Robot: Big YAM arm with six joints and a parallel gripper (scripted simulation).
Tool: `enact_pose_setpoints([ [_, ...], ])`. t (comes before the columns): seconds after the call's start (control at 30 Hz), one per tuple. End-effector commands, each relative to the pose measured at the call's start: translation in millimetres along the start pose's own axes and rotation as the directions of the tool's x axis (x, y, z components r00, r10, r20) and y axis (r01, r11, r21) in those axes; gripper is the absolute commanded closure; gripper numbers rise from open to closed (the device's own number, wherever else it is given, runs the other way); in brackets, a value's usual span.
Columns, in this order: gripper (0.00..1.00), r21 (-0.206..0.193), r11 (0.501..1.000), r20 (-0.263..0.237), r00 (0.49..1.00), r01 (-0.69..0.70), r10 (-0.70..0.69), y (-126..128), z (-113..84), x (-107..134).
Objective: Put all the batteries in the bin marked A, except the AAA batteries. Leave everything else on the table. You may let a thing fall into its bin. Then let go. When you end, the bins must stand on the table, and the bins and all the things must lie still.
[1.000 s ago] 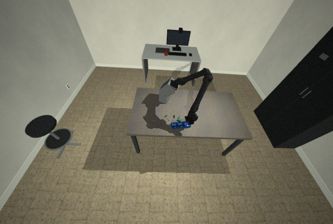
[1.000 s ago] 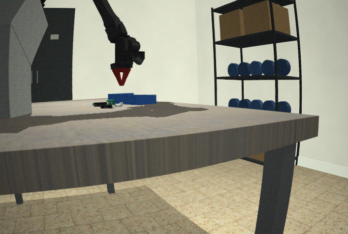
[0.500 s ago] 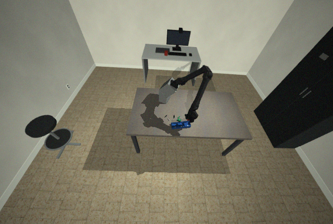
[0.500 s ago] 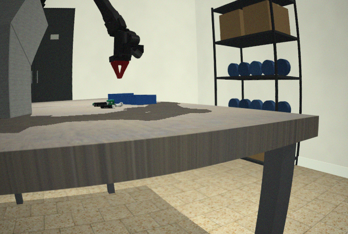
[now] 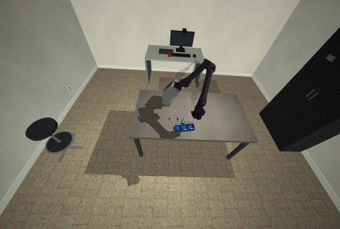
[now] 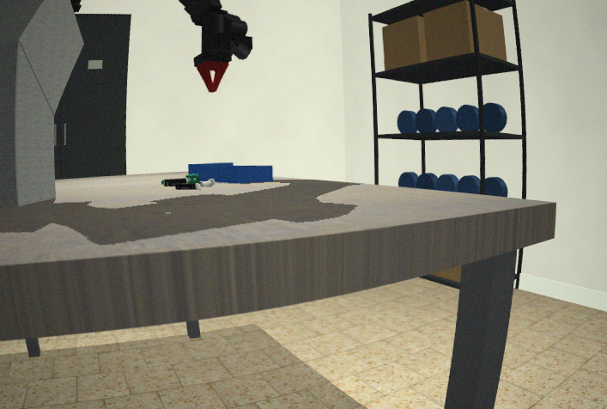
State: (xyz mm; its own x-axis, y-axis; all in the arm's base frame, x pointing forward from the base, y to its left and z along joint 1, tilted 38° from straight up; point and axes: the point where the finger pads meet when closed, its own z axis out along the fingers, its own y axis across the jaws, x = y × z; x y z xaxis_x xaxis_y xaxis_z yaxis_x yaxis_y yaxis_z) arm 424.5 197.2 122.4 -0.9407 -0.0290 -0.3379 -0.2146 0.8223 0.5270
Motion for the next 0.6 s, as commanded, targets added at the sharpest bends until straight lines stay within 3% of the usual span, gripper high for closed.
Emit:
enact_pose_setpoints([
  [0.0, 0.91, -0.007, 0.999, -0.024, 0.999, 0.034, -0.034, 7.5, 3.3, -2.8],
  [0.2, 0.91, -0.002, 1.0, -0.041, 0.999, 0.024, -0.024, 2.4, 7.9, 8.0],
  [0.27, 0.91, 0.002, 1.0, 0.007, 1.0, 0.009, -0.009, -1.0, -10.2, -3.6],
  [0.37, 0.91, -0.003, 1.0, 0.002, 1.0, 0.021, -0.021, 3.4, -3.1, -5.9],
  [0.4, 0.72, 0.003, 0.998, -0.006, 0.998, -0.061, 0.061, -13.3, 5.6, 5.3],
  [0.47, 0.72, 0.007, 0.988, -0.011, 0.988, -0.153, 0.153, -24.8, 16.5, 17.0],
  [0.57, 0.72, 0.006, 0.988, -0.012, 0.988, -0.153, 0.153, -39.3, 29.7, 32.9],
])
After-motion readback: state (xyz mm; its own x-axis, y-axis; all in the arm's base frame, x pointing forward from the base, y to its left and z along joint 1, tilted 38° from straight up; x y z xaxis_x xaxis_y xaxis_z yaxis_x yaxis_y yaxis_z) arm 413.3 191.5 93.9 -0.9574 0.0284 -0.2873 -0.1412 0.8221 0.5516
